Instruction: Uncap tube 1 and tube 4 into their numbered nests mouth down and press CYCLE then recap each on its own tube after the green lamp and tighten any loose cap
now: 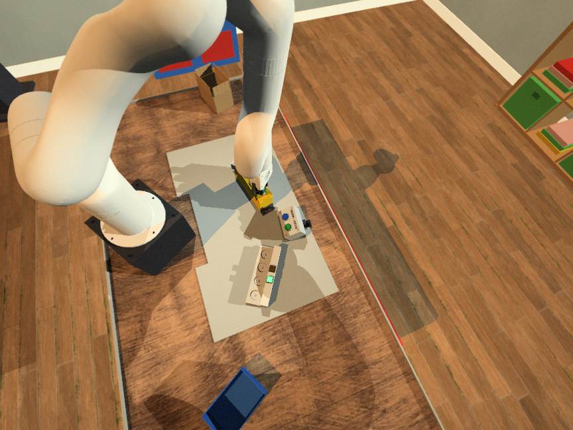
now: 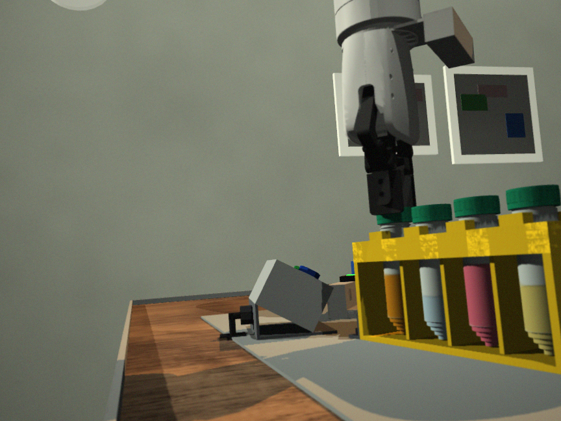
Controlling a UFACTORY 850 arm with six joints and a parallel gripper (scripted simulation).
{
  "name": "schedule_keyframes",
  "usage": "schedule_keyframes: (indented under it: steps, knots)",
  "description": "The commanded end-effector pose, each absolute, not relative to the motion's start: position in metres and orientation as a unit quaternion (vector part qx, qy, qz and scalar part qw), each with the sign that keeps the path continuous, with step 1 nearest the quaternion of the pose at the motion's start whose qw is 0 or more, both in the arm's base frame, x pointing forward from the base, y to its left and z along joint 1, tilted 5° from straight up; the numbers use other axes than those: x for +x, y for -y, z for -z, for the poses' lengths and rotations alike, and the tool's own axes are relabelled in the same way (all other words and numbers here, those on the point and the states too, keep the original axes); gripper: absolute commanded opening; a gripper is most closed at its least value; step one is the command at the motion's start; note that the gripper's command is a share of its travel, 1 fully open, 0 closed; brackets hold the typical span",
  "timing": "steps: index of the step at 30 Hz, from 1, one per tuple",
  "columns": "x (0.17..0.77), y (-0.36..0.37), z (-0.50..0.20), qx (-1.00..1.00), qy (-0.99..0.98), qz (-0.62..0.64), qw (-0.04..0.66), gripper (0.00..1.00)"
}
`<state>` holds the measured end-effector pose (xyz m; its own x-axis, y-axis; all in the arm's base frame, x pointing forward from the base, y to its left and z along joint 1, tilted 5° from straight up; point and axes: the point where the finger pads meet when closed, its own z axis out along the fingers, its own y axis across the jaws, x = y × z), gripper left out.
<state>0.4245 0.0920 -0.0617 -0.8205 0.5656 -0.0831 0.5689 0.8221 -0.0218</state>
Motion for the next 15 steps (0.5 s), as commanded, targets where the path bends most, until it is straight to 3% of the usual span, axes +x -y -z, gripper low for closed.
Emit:
schedule_keyframes:
  steps: [1, 2, 15]
  knots:
    - [0.4252, -0.0922, 0.0615, 0.297, -0.954, 0.022, 0.037, 0.00]
    - [0.4251, -0.0922, 0.0615, 0.297, -0.954, 0.022, 0.037, 0.46]
    - [0.4251, -0.0922, 0.0615, 0.297, -0.954, 0.022, 0.037, 0.46]
